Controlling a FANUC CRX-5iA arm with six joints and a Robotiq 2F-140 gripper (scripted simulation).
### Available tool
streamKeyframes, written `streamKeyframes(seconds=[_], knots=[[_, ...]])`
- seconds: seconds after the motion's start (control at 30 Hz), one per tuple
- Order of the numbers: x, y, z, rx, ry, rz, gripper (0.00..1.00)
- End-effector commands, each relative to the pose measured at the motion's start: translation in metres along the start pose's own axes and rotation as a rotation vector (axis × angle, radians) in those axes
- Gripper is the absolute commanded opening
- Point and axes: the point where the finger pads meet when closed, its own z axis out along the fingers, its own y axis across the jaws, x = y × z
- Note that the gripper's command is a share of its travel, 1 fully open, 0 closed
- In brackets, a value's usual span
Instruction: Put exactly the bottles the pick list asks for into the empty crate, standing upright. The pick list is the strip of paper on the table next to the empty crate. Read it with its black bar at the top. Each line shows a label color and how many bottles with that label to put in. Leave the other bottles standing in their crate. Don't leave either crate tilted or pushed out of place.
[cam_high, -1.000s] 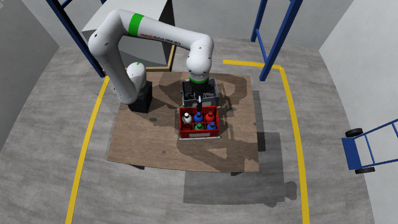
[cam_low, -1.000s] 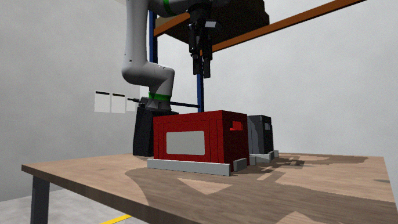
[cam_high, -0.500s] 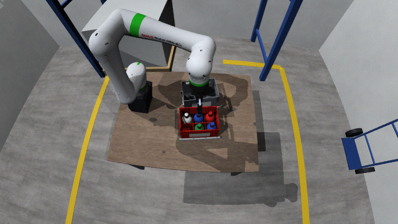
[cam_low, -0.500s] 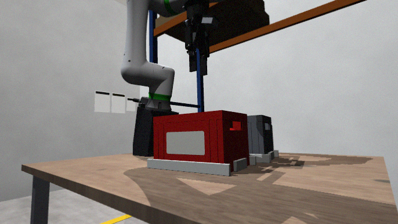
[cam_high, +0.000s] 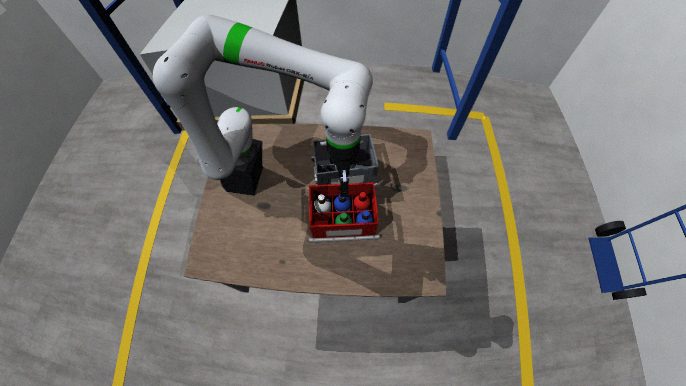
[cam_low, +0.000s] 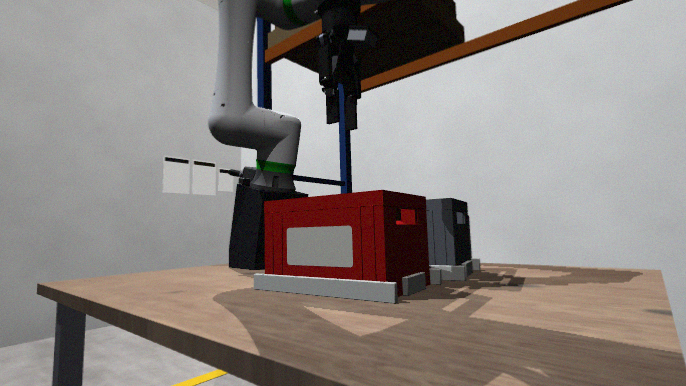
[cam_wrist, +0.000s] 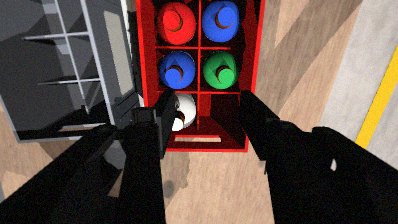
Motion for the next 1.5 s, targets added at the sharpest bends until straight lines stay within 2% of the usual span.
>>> streamKeyframes(seconds=[0.0, 0.83, 1.47], knots=[[0.0, 0.0, -0.001, -0.001, 0.001, 0.0, 0.44], [0.0, 0.0, -0.001, -0.001, 0.001, 0.0, 0.44], [0.053, 0.024, 0.062, -0.001, 0.002, 0.567, 0.44]])
